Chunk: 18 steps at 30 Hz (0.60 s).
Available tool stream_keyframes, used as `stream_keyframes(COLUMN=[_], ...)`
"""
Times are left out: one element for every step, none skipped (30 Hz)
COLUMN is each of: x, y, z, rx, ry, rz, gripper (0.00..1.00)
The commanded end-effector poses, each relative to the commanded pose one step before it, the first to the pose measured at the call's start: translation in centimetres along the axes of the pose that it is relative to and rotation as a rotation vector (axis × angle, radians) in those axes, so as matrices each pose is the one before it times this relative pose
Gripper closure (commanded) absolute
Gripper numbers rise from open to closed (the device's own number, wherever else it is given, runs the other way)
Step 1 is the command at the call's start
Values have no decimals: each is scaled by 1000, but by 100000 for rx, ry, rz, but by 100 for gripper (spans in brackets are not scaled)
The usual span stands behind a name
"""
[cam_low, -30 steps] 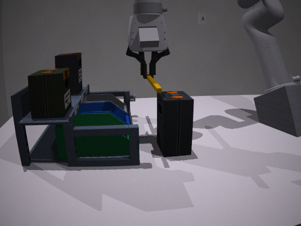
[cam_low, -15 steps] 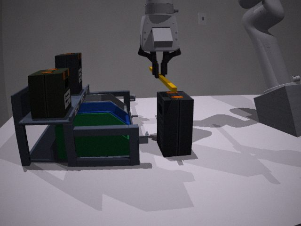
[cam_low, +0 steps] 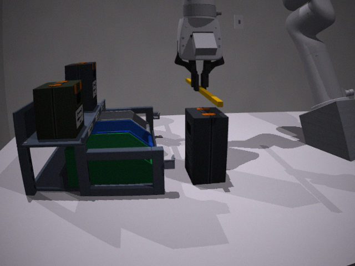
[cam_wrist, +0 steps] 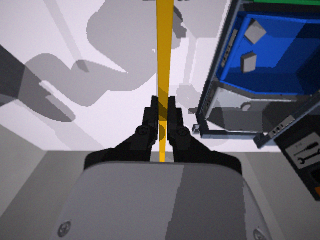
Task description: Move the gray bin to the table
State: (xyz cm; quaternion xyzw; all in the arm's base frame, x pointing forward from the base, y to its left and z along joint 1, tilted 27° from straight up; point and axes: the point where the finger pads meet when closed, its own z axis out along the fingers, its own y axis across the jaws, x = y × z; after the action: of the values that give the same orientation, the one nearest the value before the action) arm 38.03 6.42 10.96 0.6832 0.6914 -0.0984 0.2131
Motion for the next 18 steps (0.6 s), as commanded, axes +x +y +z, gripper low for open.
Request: stream_keyframes(x=[-444, 0, 0, 0, 0, 0, 0, 0, 0, 0, 0, -141, -155, -155, -155, -155, 0, 0], y=[-2161, 0, 0, 0, 0, 0, 0, 0, 0, 0, 0, -720, -785, -785, -785, -785, 0, 0], z=[-175, 0, 0, 0, 0, 0, 0, 0, 0, 0, 0, 5, 7, 8, 8, 8, 0, 0], rx=[-430, 0, 0, 0, 0, 0, 0, 0, 0, 0, 0, -24, 12, 12, 12, 12, 0, 0], ry=[198, 0, 0, 0, 0, 0, 0, 0, 0, 0, 0, 14, -4, -4, -4, -4, 0, 0], rz=[58, 0, 0, 0, 0, 0, 0, 0, 0, 0, 0, 20, -5, -5, -5, -5, 0, 0], gripper=[100, 100, 100, 100, 100, 100, 100, 100, 100, 100, 100, 100, 100, 100, 100, 100, 100, 100])
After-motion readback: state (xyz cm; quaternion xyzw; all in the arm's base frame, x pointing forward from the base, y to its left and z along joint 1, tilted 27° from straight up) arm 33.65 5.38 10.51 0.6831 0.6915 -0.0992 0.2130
